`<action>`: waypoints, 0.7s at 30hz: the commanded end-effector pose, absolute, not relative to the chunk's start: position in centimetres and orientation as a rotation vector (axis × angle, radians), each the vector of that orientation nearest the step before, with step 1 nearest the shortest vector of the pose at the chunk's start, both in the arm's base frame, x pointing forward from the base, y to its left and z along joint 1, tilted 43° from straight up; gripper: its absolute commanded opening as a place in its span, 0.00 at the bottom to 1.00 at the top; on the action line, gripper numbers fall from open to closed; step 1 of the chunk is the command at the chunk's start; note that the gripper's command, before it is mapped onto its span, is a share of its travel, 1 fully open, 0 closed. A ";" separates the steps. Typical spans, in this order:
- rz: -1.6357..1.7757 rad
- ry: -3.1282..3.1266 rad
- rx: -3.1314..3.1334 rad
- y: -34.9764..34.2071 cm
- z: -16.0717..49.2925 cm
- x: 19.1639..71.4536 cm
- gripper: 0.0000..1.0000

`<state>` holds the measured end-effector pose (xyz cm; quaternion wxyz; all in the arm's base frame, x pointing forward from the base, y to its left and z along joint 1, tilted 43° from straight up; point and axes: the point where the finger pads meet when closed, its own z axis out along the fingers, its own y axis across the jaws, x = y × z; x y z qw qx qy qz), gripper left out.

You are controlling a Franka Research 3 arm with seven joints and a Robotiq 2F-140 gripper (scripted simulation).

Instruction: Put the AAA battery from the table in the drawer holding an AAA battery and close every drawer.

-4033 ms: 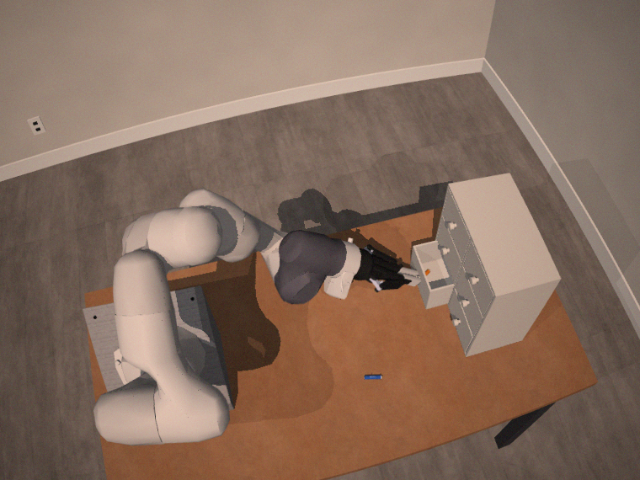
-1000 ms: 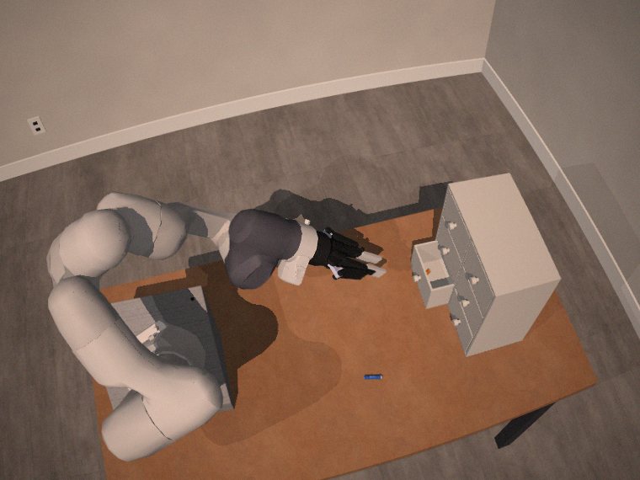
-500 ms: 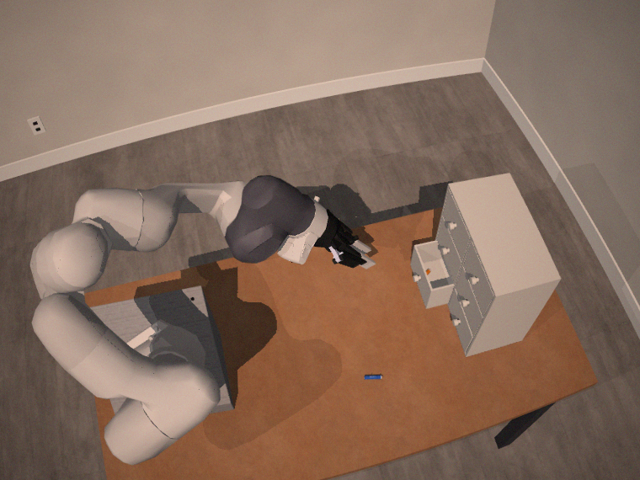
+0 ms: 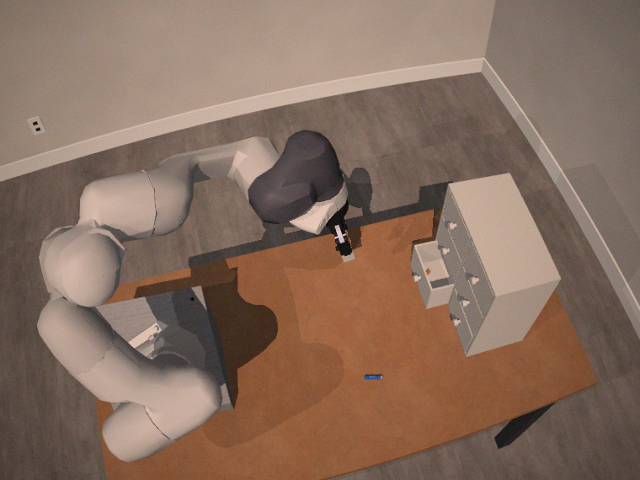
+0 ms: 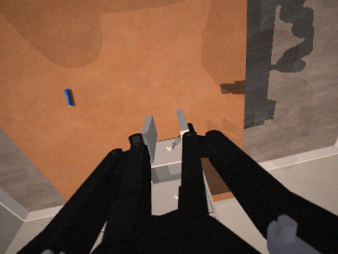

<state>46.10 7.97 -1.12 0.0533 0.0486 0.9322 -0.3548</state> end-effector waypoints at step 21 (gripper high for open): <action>-1.186 2.974 0.315 7.9 -0.7 42.6 0.20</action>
